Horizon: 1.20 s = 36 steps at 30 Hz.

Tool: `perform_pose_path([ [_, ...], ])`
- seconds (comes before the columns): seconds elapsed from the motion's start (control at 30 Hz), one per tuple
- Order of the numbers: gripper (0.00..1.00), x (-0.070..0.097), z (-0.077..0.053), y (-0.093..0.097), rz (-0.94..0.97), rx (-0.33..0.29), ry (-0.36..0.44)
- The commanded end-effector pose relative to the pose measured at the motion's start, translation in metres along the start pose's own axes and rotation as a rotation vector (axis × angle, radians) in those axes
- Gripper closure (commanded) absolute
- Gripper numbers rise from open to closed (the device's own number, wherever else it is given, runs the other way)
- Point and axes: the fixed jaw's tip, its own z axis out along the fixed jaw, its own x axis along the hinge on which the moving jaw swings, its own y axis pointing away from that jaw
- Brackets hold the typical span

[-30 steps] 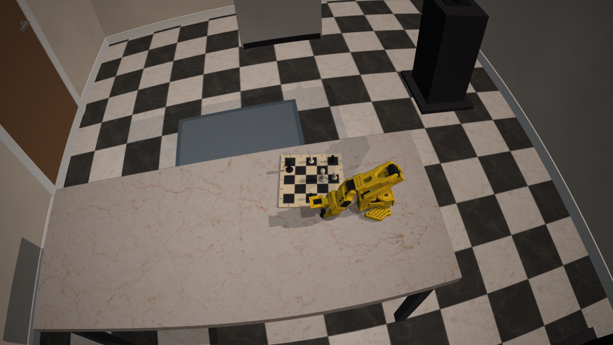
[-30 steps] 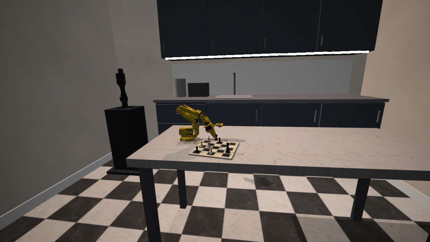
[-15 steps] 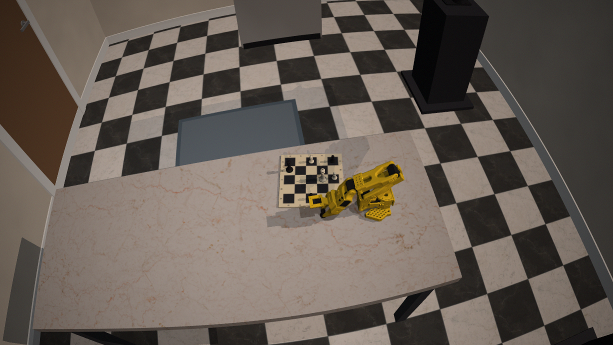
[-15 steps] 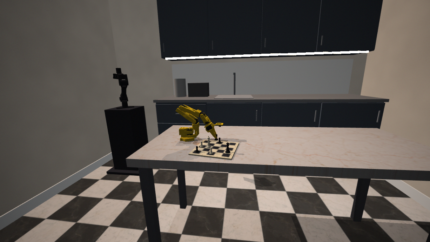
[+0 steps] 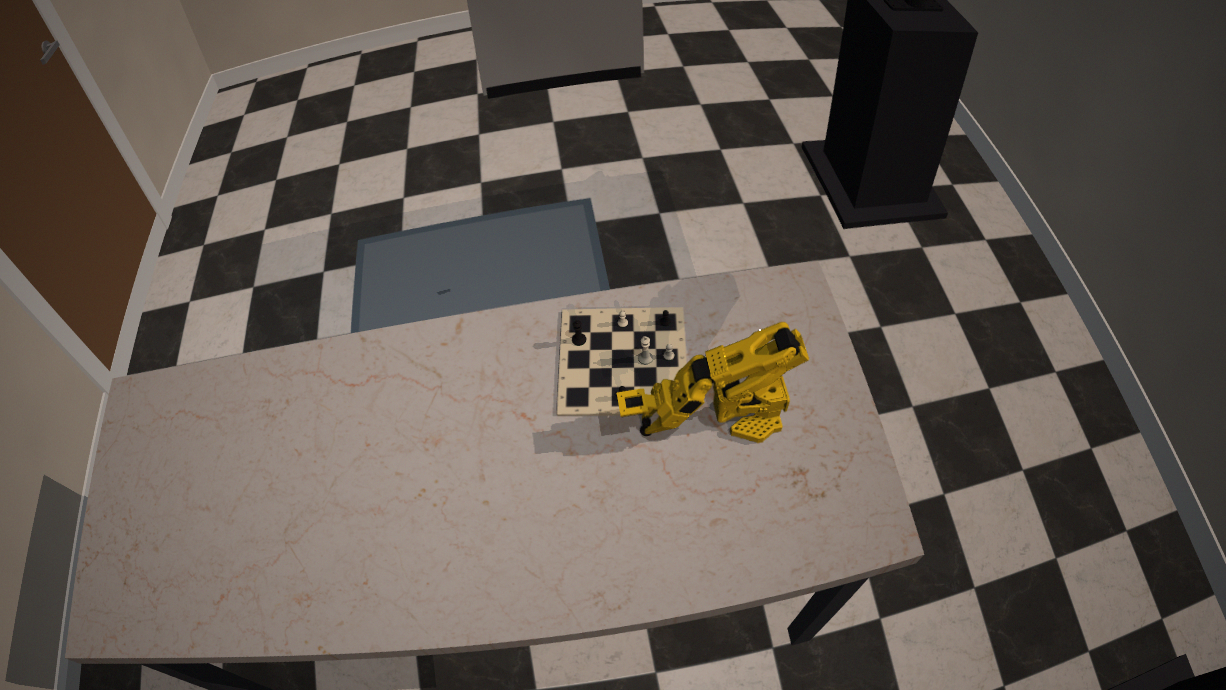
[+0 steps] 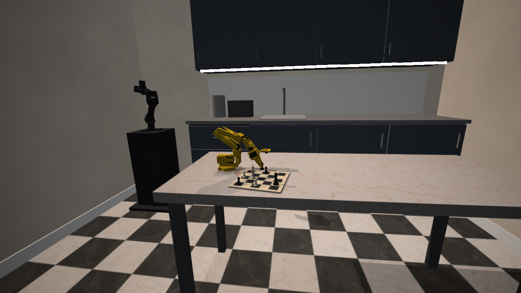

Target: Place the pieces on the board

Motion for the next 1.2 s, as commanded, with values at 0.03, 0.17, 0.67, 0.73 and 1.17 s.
perform_pose_path([
  [0.03,0.88,0.0001,-0.0001,-0.0019,0.008,0.006,0.006],
  [0.17,0.88,0.0003,0.0,-0.0024,0.011,0.007,0.006],
  [0.67,0.91,0.0003,0.0,-0.0024,0.011,0.007,0.006],
  [0.73,0.92,0.0003,0.0,-0.0024,0.011,0.007,0.006],
  [1.17,0.99,0.0003,0.0,-0.0024,0.011,0.007,0.006],
])
